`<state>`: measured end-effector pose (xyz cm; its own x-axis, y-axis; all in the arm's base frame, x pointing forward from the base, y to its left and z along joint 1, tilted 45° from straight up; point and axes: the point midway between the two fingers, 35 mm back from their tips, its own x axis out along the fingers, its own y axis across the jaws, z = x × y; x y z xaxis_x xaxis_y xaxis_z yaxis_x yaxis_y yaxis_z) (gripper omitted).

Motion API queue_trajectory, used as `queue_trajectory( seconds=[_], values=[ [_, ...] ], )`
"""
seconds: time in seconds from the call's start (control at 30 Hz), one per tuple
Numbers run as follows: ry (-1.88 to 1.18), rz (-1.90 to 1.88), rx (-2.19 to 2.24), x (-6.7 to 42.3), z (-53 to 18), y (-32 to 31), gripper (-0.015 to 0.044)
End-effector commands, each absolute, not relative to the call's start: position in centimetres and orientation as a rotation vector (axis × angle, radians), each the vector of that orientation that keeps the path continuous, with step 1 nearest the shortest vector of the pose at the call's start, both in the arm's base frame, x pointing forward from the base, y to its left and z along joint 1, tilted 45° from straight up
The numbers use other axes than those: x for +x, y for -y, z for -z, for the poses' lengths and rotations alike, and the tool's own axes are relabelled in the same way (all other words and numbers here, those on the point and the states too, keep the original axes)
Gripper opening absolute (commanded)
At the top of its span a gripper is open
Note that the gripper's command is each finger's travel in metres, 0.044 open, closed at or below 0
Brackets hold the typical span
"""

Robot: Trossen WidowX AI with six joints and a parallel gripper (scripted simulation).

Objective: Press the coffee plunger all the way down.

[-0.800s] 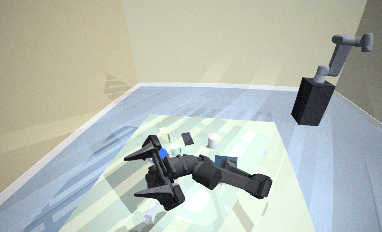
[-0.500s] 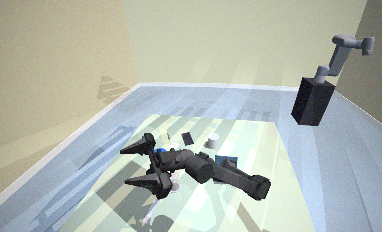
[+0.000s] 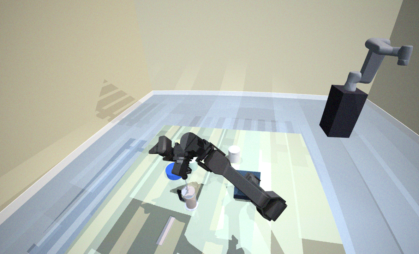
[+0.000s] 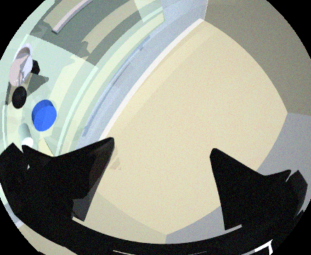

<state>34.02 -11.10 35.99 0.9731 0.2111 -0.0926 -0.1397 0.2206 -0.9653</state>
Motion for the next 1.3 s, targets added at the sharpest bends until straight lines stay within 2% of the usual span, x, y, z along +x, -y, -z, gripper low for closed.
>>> queue_trajectory(
  seconds=[0.0,0.23,0.37,0.9,1.27],
  values=[
    [-0.142,-0.460,-0.701,31.6,-28.7,11.4,0.0440],
    [-0.308,-0.556,0.279,26.6,-24.8,10.4,0.0440],
    [-0.311,-0.538,0.630,25.2,-25.2,10.5,0.0440],
    [-0.310,-0.537,0.647,25.4,-21.1,6.3,0.0440],
    [-0.316,-0.538,0.644,25.7,-20.9,6.0,0.0440]
  ],
)
